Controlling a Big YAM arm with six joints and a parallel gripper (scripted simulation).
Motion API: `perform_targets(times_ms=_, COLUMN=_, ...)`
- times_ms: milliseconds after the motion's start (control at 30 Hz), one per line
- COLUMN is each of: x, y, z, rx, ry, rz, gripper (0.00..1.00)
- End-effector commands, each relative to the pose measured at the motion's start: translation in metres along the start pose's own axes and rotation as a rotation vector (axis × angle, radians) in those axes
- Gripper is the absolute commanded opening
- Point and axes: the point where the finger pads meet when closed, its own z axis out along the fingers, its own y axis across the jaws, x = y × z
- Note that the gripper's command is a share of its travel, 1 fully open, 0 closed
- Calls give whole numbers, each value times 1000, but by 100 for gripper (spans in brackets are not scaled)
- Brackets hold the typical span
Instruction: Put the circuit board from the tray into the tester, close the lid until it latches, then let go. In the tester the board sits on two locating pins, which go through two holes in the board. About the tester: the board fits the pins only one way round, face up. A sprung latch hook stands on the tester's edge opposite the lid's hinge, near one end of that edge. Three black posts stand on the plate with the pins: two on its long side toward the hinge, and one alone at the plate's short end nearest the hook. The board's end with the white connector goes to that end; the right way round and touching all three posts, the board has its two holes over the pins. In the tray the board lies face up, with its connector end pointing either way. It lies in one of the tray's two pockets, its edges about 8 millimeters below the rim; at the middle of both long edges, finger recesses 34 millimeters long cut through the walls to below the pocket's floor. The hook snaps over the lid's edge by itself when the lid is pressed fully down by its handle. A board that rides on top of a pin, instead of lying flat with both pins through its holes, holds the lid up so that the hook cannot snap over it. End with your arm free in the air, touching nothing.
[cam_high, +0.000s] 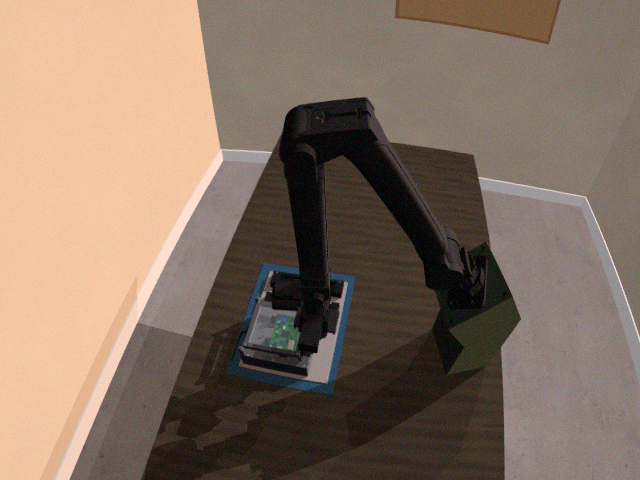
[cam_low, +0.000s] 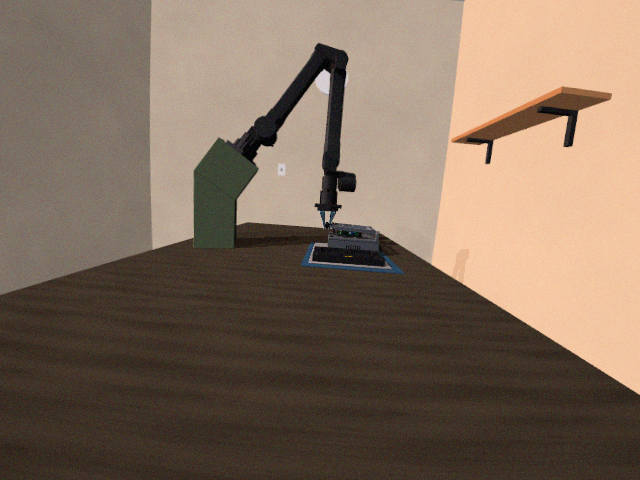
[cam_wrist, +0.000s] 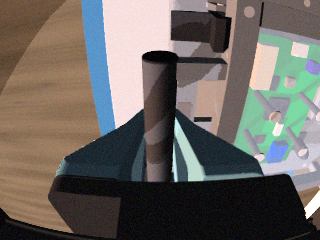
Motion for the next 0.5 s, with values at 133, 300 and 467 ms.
perform_targets(times_ms=133, x=-6, y=0, z=13, rx=-8, ry=-6, rz=-2, gripper=0)
perform_targets(times_ms=300, x=-6, y=0, z=13, rx=-8, ry=-6, rz=-2, gripper=0)
perform_targets(times_ms=467, x=-6, y=0, z=13, rx=-7, ry=-6, rz=-2, gripper=0)
